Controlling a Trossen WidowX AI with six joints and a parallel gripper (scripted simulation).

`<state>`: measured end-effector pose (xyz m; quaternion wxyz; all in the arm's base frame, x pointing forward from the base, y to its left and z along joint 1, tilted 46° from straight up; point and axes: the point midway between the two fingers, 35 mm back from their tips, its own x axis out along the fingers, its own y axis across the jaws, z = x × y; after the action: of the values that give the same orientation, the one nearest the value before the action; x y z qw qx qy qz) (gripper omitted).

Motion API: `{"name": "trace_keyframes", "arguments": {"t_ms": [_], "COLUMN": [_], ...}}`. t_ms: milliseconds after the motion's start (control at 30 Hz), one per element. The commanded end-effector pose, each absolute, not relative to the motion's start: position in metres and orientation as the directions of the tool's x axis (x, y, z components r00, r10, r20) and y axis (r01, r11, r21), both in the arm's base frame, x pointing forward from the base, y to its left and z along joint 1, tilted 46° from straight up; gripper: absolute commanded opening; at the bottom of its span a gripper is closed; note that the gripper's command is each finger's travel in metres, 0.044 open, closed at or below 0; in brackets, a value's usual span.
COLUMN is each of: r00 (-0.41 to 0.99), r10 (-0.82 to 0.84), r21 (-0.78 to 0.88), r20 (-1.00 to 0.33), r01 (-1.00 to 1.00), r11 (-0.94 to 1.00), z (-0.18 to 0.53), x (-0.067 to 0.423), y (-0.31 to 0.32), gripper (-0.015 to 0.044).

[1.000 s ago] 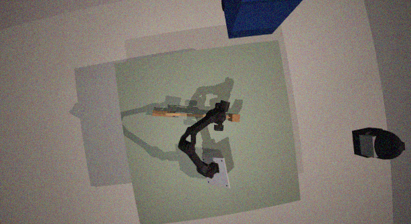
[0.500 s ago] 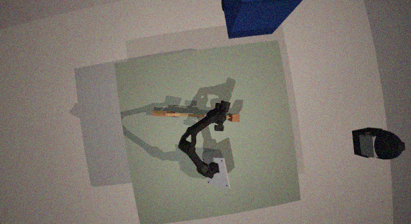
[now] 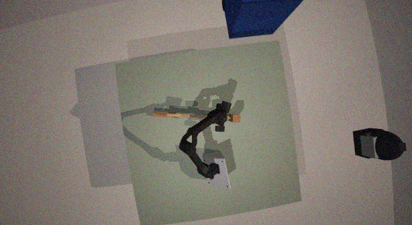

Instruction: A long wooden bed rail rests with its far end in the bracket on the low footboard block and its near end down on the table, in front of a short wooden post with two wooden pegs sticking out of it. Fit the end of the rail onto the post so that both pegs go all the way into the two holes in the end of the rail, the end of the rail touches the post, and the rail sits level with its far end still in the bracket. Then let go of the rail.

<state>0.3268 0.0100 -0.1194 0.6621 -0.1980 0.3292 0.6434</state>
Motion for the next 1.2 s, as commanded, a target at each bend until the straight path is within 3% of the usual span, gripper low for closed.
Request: {"name": "trace_keyframes", "arguments": {"t_ms": [0, 833, 1167], "r00": [-0.041, -0.041, -0.043], "r10": [0.716, 0.716, 0.72], "r21": [0.16, 0.159, 0.161], "r20": [-0.697, -0.697, -0.692], "r01": [-0.982, -0.982, -0.982], "r11": [0.1, 0.1, 0.097], "z": [-0.1207, -0.1262, -0.1252], "x": [0.3262, 0.3251, 0.3252], "y": [0.0045, -0.0001, 0.0042], "gripper": [0.0, 0.0, 0.0263]}}
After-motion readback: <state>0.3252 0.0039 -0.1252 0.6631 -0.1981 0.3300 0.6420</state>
